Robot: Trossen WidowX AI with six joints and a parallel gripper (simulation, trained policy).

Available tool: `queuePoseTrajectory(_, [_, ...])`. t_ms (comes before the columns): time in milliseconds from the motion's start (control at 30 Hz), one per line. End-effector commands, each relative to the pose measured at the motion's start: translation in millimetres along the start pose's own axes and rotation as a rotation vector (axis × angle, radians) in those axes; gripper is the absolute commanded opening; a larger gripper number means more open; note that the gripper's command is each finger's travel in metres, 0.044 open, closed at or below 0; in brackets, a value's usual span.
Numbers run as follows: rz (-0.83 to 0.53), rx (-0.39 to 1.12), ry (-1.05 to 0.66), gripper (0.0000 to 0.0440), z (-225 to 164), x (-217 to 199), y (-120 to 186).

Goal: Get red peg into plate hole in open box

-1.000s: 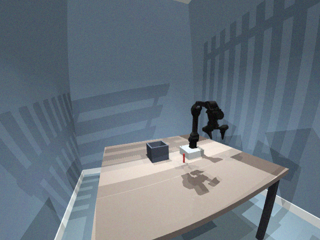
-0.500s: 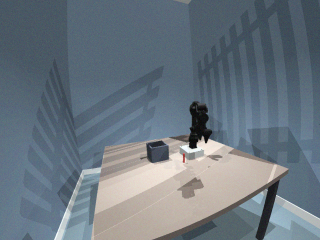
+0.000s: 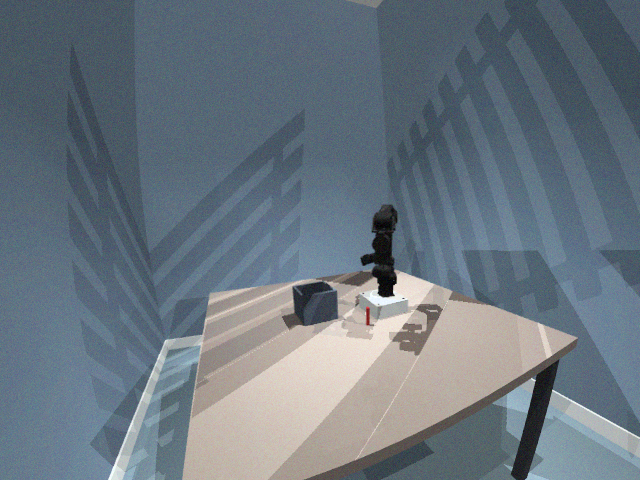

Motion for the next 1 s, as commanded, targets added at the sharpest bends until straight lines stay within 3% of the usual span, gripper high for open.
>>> queuePoseTrajectory(0, [-0.020, -0.013, -0.108, 0.0440, 14, -7, -9])
queuePoseTrajectory(367, [-0.079, -0.013, -0.314, 0.0440, 37, -24, -41])
queuePoseTrajectory(967, [-0.146, -0.046, -0.471, 0.0440, 58, -43, -104])
Point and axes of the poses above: the point midway between the two fingers, 35 mm back from their tips, its own y axis back along the fingers, its own x axis across the jaws, z = x × y, the point moved 3 cm from there along y, back along the fingers, and after that the axes turned 3 degrees about -y, right-handed, at the moved point
